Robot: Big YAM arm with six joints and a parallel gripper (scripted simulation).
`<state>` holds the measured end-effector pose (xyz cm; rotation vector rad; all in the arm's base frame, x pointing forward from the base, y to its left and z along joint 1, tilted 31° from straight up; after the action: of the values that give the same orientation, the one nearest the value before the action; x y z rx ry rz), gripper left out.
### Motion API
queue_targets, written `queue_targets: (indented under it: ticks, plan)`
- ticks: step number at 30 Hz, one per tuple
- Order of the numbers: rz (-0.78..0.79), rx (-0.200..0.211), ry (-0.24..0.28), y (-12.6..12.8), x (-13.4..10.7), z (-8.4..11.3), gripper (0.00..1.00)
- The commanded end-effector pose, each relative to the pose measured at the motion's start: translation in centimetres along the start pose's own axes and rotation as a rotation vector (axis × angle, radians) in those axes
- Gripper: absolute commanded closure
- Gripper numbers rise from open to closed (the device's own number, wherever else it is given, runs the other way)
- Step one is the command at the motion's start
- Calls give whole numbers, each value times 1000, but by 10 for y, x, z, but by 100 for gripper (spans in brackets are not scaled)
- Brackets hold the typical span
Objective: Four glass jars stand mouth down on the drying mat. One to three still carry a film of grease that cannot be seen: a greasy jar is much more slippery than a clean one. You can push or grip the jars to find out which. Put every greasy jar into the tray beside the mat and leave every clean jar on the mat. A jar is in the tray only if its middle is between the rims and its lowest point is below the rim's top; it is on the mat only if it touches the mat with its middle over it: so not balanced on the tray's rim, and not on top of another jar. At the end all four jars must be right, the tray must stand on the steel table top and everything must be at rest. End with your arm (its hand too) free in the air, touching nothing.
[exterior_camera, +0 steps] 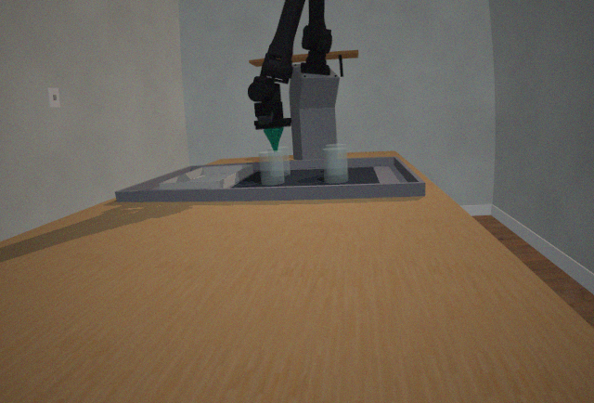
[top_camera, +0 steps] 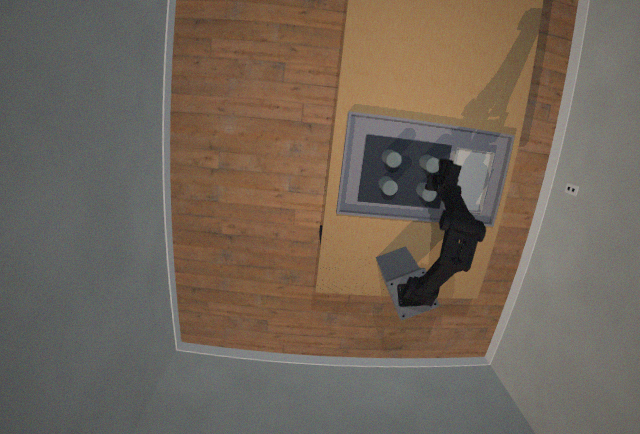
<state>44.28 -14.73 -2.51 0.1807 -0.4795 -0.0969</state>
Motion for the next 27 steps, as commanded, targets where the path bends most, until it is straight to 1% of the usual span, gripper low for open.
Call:
queue_targets:
  ticks: [1, 16, 17, 26, 27]
  plan:
    - [5, -5, -27, 2, 12, -4, 100]
    - [5, -5, -27, 3, 11, -6, 100]
    - [5, -5, -27, 4, 10, -9, 100]
    - [5, -5, -27, 4, 10, -9, 100]
    - [5, -5, -27, 5, 7, -12, 100]
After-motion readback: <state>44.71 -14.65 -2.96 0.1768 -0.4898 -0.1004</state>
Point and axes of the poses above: the point where the finger pads meet when closed, its own z axis back along the fingers, its own y axis across the jaws, x = y × z, the point moved 7 cm from there along z, back along the fingers, and after that the axes turned 5 degrees about z, right-handed, at the moved point
